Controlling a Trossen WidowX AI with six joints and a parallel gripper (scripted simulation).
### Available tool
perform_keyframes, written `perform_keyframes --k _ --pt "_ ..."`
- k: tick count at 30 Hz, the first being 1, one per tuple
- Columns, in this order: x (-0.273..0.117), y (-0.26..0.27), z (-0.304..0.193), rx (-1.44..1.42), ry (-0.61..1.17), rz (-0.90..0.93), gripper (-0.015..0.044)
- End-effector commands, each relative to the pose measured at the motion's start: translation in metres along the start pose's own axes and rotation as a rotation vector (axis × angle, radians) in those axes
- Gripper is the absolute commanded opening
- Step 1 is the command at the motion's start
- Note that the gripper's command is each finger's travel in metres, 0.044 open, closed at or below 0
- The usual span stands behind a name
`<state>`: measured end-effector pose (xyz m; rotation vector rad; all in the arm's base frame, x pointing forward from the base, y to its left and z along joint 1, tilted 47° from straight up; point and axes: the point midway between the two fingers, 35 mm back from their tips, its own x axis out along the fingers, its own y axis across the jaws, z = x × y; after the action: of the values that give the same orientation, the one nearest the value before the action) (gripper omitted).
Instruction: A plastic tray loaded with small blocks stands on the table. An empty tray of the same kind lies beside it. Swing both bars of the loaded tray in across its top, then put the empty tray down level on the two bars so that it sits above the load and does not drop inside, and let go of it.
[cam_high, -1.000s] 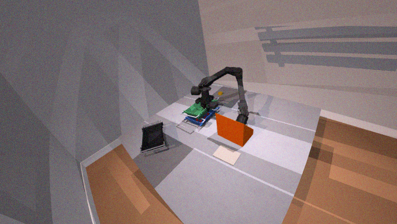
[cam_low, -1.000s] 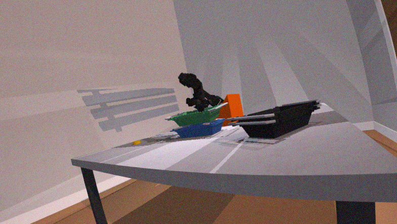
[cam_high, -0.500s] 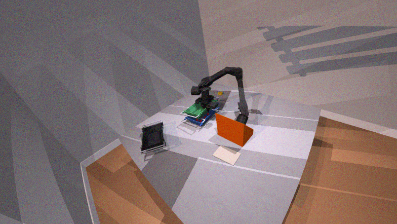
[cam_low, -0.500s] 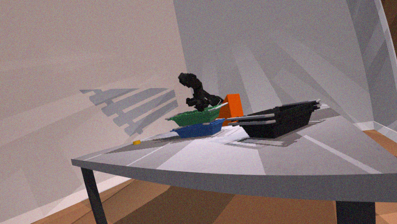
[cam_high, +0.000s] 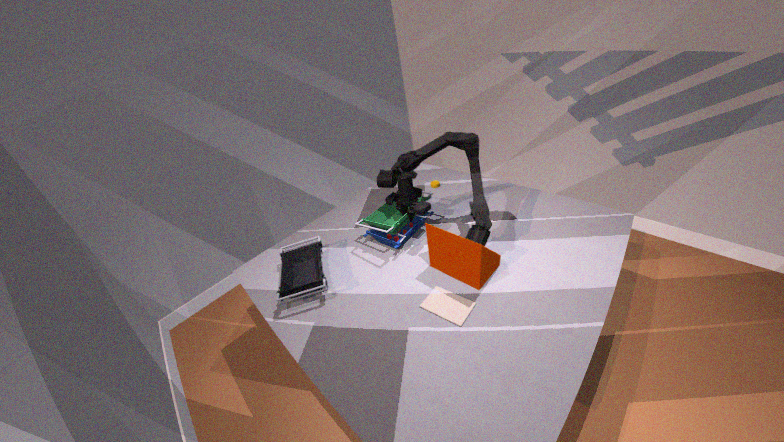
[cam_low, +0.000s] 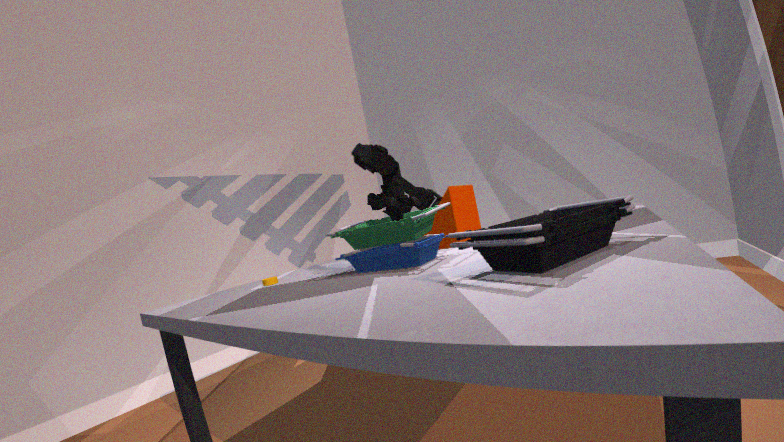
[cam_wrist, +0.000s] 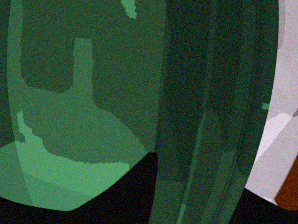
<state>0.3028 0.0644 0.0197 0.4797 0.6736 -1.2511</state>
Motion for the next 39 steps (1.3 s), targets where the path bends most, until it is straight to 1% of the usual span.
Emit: perform_keyframes --k 1,3,4,6,12,39 --pt "0.0083 -0.0063 0.0028 -0.004 -0.001 -0.035 0.0" --pt "0.0083 -0.0063 0.0028 -0.004 -0.001 -0.035 0.0" --pt "0.0019 -0.0014 0.0006 -0.001 0.0 -0.008 0.0" --pt "0.0076 -0.0058 0.0026 -0.003 -0.001 -0.032 0.0" --pt "0.0083 -0.0063 0.0028 -0.004 -0.001 -0.035 0.0" --pt "0.0083 -0.0063 0.0028 -0.004 -0.001 -0.035 0.0396"
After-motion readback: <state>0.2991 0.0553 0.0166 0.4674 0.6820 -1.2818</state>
